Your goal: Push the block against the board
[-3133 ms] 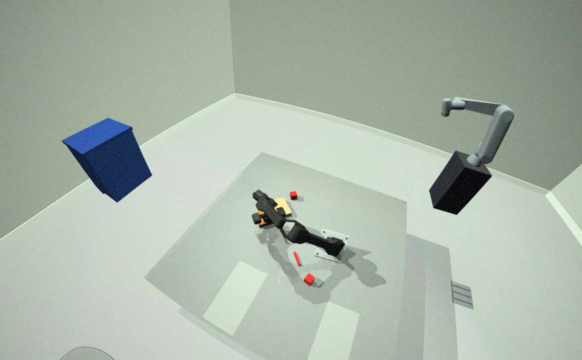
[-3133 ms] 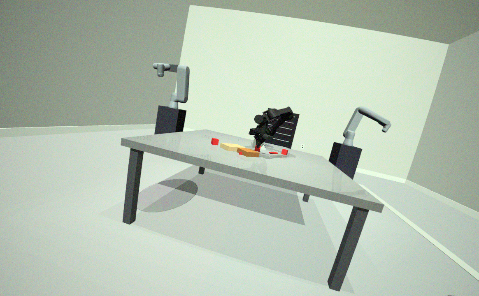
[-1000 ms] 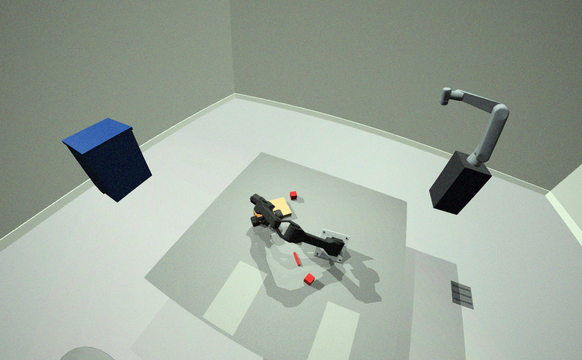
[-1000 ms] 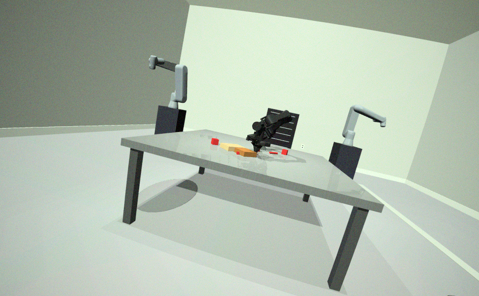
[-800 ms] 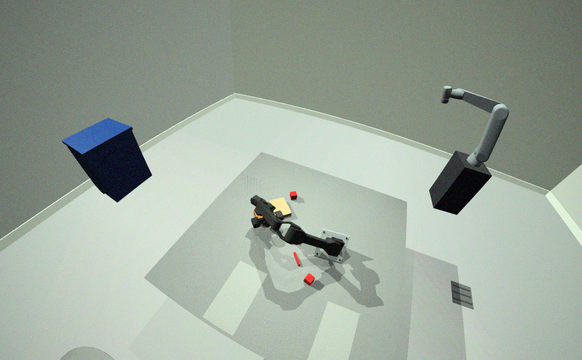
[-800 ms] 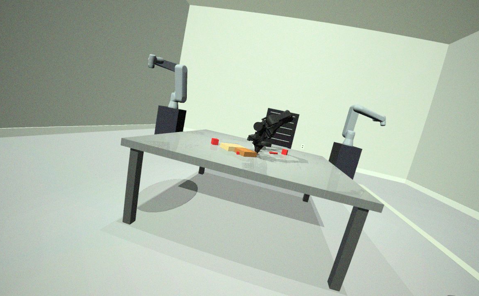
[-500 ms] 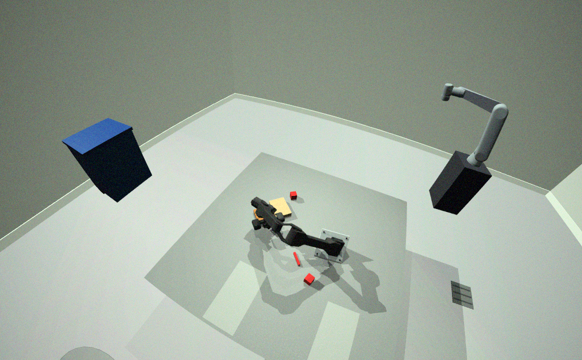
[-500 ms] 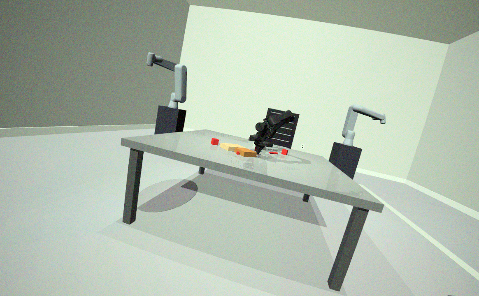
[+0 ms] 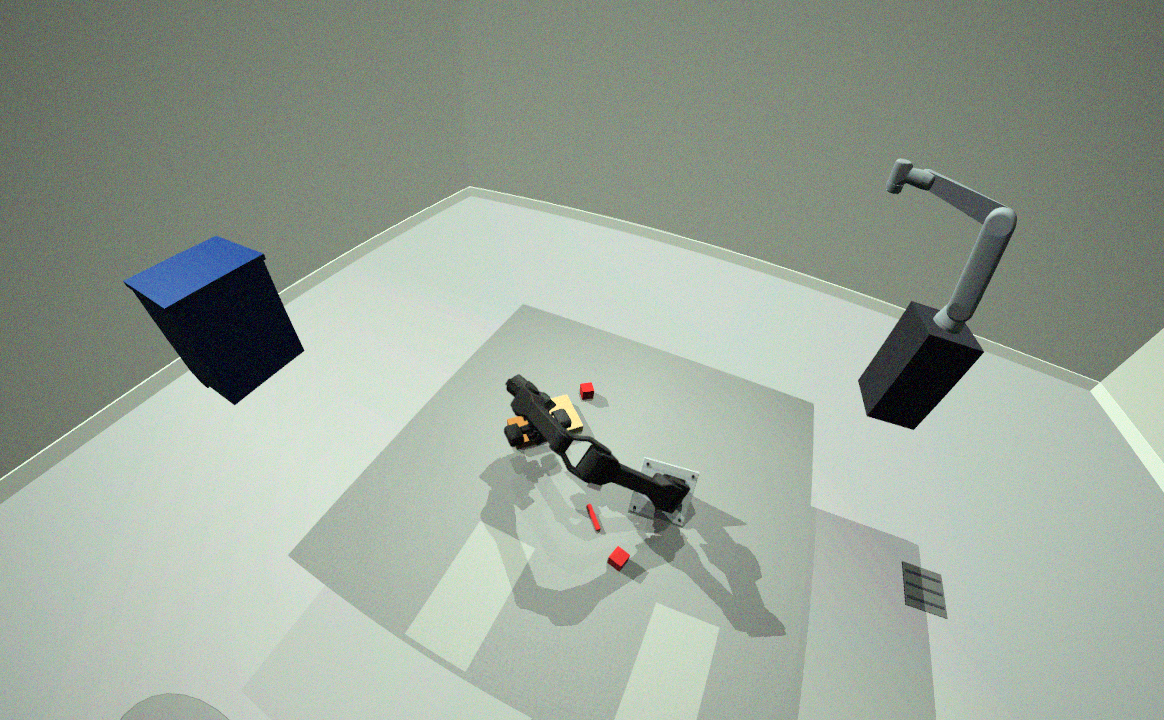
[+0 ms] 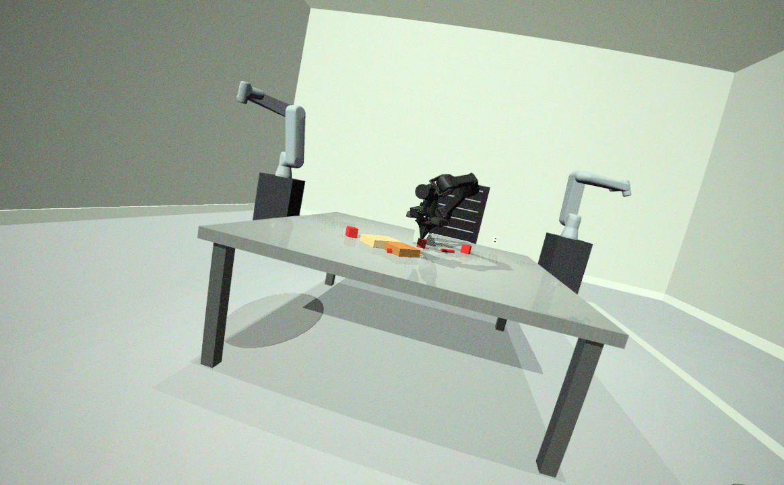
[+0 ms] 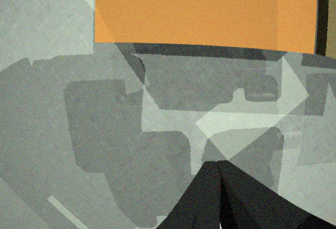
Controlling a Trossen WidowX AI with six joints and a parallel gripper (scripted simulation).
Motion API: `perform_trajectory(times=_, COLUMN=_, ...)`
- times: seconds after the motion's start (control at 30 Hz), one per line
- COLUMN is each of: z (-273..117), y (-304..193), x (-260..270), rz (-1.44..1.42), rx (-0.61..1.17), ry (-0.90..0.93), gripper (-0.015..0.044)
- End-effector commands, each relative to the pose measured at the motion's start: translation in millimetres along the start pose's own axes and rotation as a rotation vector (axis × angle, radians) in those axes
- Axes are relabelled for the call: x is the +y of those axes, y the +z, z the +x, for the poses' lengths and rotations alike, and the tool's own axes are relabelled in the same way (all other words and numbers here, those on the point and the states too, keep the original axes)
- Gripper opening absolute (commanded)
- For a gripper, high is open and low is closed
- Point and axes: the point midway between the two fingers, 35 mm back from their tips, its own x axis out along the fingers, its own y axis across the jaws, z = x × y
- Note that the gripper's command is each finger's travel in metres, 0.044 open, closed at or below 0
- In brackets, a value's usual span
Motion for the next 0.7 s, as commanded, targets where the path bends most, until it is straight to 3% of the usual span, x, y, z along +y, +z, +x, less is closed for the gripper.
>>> perform_trajectory(times=0.0, z=1, y=11, x=-18, rz=-0.082, rx=0.001, ry=-0.007, gripper=0.0000)
perform_trajectory(times=0.67, z=-5, y=56, x=-104, rz=-0.746, rx=0.000, ry=-0.028, gripper=0.0000)
